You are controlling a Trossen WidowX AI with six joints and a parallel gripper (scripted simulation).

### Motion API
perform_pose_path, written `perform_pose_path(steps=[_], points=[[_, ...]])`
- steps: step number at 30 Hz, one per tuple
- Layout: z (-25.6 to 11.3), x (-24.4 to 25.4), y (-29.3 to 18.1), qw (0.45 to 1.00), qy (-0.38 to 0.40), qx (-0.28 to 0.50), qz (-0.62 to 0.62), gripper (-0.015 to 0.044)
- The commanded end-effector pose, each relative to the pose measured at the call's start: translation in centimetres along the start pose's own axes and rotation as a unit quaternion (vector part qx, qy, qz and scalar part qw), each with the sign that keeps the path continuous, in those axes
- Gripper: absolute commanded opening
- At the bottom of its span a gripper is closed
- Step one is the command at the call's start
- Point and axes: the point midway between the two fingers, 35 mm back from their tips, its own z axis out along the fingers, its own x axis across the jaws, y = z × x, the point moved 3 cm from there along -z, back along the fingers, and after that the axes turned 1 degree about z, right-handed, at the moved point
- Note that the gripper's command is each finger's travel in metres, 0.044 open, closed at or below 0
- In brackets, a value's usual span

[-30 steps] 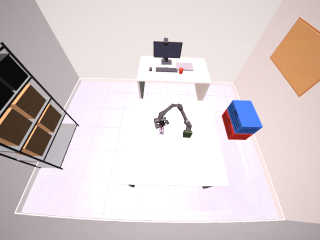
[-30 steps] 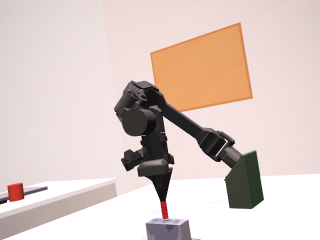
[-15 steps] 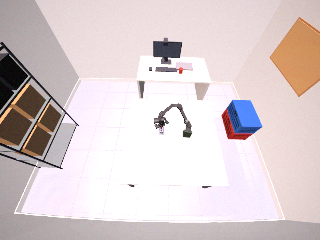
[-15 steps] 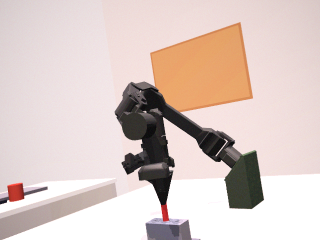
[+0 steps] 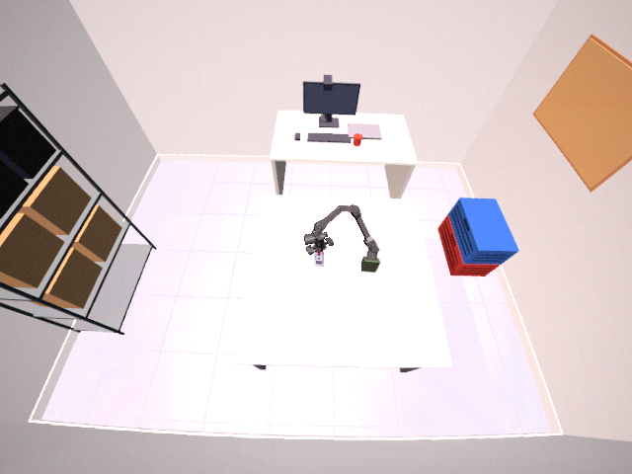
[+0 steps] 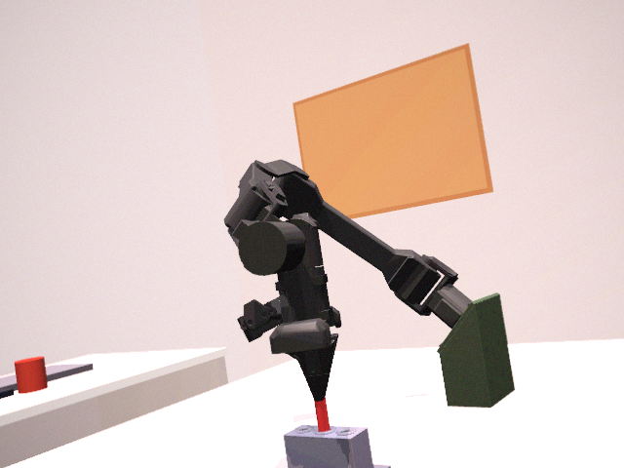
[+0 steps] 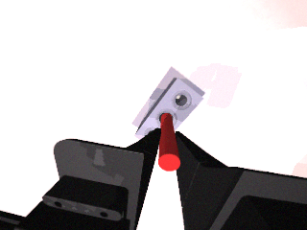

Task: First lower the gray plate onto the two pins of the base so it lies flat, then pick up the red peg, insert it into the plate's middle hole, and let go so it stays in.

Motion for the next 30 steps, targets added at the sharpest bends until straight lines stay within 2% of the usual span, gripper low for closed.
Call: perform_pose_path(steps=[1,4,10,30], points=[[-0.01,0.01,0.00,1.000,0.000,0.000,0.000,0.0000],[-0.01,0.01,0.00,1.000,0.000,0.000,0.000,0.0000],[-0.01,0.01,0.00,1.000,0.000,0.000,0.000,0.0150],[-0.83,-0.05,-0.14,1.000,-0.001,-0.002,-0.005,0.0150]])
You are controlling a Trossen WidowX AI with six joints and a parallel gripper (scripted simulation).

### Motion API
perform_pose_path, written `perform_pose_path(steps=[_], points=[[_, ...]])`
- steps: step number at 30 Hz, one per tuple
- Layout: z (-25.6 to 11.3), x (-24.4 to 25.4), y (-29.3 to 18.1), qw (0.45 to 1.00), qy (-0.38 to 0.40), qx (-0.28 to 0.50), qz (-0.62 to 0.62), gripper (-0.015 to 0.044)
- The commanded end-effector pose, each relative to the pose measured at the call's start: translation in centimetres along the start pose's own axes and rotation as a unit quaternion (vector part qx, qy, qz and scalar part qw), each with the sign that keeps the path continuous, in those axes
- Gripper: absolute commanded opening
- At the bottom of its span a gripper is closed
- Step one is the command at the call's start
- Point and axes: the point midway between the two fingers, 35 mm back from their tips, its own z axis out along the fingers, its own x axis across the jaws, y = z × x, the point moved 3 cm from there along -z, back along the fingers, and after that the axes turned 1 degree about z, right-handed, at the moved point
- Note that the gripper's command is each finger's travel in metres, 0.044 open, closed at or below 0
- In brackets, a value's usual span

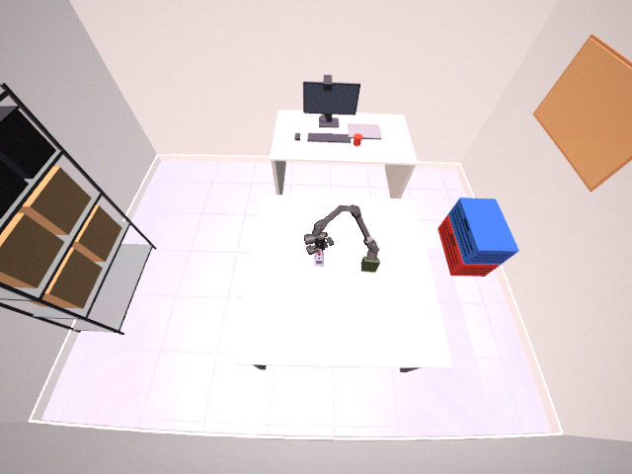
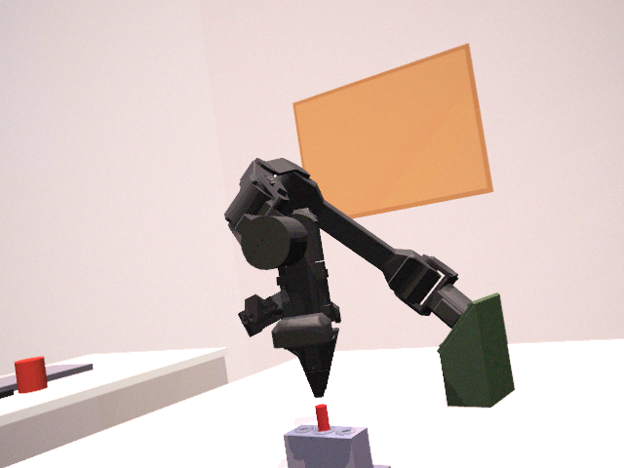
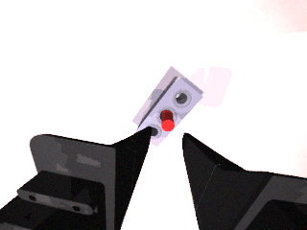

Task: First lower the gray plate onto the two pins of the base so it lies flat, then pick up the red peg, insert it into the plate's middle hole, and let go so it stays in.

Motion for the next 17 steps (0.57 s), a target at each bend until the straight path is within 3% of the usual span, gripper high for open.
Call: perform_pose_path(steps=[1,17], points=[[-0.3,0.0,0.0,1.000,0.001,0.000,0.003,0.0150],[-1.5,-0.1,-0.1,1.000,0.001,0.000,0.003,0.0150]])
